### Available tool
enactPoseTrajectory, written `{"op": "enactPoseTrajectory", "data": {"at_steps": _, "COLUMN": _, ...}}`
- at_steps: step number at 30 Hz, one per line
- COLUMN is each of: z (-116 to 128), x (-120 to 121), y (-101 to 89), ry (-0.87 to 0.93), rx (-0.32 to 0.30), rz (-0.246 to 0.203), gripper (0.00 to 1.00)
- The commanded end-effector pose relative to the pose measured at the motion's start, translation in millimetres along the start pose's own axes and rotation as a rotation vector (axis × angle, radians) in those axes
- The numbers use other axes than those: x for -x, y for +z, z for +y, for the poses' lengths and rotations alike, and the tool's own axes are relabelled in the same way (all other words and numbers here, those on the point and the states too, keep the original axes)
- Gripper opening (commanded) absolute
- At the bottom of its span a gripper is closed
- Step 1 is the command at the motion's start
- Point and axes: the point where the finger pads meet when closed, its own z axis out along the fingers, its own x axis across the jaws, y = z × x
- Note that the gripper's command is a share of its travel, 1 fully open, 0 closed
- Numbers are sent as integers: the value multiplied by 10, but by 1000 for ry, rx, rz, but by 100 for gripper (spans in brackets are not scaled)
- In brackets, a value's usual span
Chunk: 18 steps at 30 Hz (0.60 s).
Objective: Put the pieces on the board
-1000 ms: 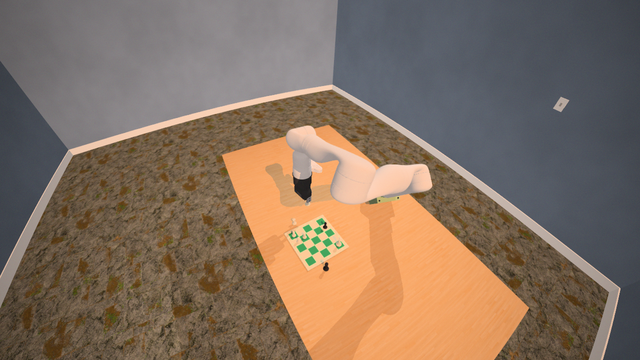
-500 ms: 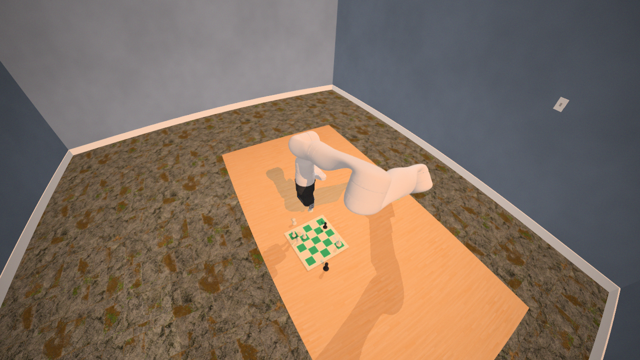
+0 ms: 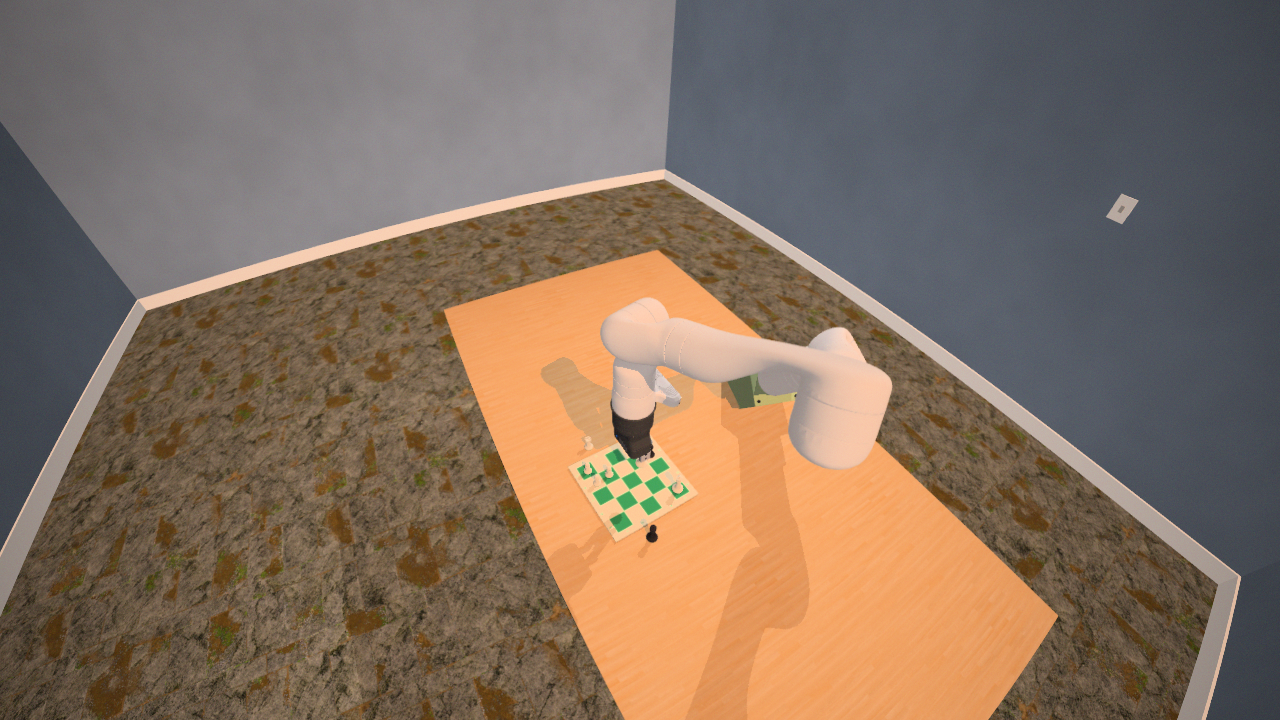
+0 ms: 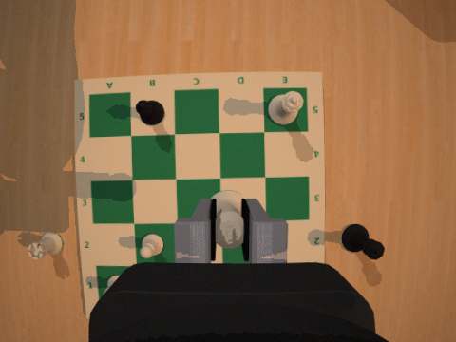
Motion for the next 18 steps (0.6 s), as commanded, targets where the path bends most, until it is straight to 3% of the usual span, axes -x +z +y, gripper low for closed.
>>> {"op": "enactPoseTrajectory", "data": {"at_steps": 1, "z": 47, "x": -129, "y": -17, "ry": -25, "rx": 6, "rz": 4, "gripper": 0}}
{"op": "enactPoseTrajectory", "data": {"at_steps": 18, "z": 47, "x": -129, "y": 22, "ry": -25, "rx": 5, "rz": 4, "gripper": 0}}
